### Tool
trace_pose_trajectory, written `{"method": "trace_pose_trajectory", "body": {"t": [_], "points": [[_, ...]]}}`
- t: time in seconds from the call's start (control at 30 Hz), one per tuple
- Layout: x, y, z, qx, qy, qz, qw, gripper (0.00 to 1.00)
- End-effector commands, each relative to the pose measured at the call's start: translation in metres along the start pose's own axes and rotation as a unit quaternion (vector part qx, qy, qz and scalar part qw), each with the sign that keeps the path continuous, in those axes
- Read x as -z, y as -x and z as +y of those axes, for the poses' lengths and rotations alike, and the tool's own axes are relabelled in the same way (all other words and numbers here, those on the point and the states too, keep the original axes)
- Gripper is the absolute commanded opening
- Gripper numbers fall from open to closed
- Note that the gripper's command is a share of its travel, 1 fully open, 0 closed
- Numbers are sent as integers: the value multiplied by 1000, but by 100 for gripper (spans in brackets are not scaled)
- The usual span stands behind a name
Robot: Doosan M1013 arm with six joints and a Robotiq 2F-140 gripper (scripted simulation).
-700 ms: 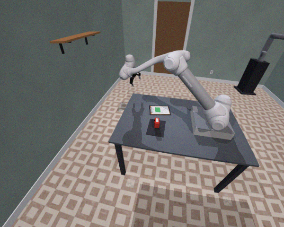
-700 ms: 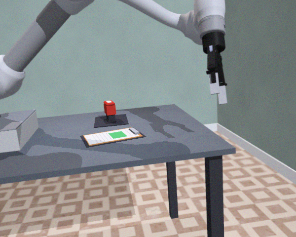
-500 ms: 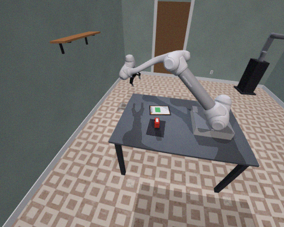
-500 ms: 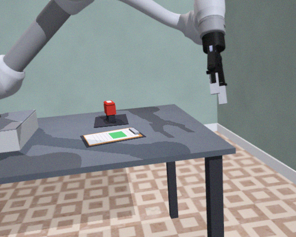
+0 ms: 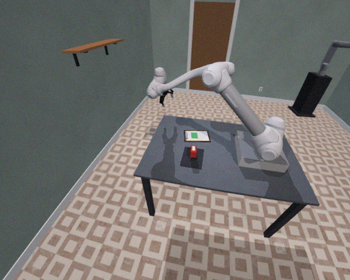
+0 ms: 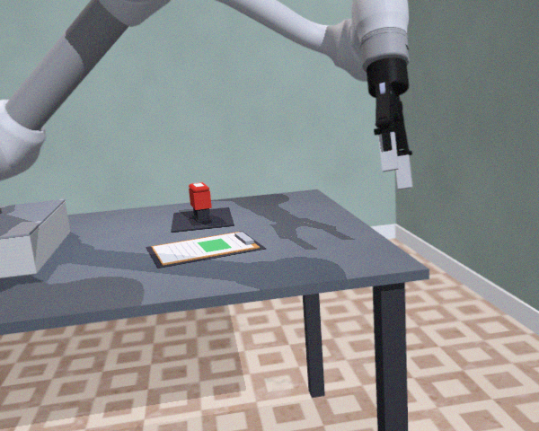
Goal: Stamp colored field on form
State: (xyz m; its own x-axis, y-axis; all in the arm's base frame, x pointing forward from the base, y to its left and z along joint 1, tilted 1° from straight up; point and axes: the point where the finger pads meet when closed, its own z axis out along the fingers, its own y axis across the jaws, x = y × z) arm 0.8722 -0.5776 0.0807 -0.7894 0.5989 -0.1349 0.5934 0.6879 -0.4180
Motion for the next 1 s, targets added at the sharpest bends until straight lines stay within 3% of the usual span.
{"method": "trace_pose_trajectory", "body": {"t": [0.0,0.1,0.17,0.2,0.27,0.3,0.33,0.4,0.43,0.5,0.63,0.87,0.9,0.97], "points": [[19,-22,32,-23,15,-1,1000,100],[44,-58,73,-82,54,4,995,100],[56,-75,93,-82,54,4,995,100],[62,-87,103,-109,70,9,992,100],[75,-107,123,-109,70,9,992,100],[81,-120,132,-139,86,17,986,100],[87,-130,142,-139,86,17,986,100],[87,-130,142,-139,86,17,986,100],[103,-164,166,-171,102,28,980,100],[112,-182,180,-171,102,28,980,100],[131,-235,208,-237,128,56,961,100],[164,-329,252,-270,138,72,950,100],[167,-346,255,-301,145,88,938,100],[167,-346,255,-301,145,88,938,100]]}}
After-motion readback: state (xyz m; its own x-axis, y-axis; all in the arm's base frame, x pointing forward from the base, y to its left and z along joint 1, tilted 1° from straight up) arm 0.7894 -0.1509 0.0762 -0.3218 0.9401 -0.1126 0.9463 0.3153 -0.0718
